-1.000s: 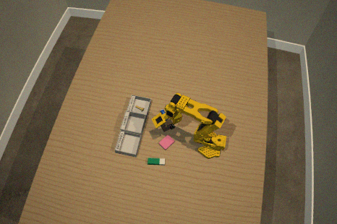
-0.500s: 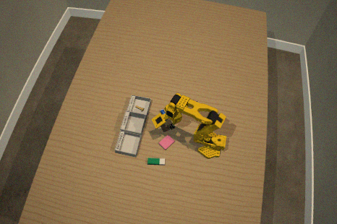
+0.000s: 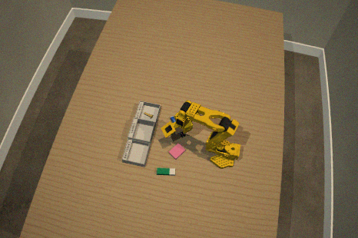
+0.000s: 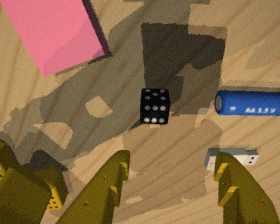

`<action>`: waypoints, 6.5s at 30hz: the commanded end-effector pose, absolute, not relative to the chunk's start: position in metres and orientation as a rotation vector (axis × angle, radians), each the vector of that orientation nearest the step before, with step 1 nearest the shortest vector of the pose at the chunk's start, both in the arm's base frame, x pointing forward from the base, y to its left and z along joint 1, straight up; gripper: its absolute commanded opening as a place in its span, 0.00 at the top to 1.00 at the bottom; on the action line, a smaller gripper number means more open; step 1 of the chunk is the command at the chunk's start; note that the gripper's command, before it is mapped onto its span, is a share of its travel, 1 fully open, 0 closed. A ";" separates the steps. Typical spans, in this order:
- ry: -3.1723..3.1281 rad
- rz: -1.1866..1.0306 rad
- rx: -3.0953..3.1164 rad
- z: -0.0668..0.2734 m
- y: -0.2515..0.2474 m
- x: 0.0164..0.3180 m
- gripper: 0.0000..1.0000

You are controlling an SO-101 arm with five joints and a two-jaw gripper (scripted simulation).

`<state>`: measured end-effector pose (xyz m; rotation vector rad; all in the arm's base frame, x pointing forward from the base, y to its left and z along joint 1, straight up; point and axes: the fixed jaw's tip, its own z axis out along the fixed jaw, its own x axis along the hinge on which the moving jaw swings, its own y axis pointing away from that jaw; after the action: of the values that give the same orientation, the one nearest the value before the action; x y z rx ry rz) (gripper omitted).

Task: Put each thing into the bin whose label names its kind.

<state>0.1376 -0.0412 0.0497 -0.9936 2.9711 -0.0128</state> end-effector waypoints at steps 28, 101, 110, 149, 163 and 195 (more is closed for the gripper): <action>2.942 -0.034 -1.015 0.011 -0.040 0.141 0.77; 2.962 -0.010 -1.021 0.008 -0.039 0.138 1.00; 2.962 -0.010 -1.021 0.008 -0.039 0.138 1.00; 2.962 -0.010 -1.021 0.058 -0.043 0.141 1.00; 2.975 -0.016 -0.963 0.062 -0.041 0.148 1.00; 3.010 -0.036 -0.709 0.074 -0.033 0.182 1.00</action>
<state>0.1741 -0.0345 0.0665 -0.7282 3.0478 -0.0085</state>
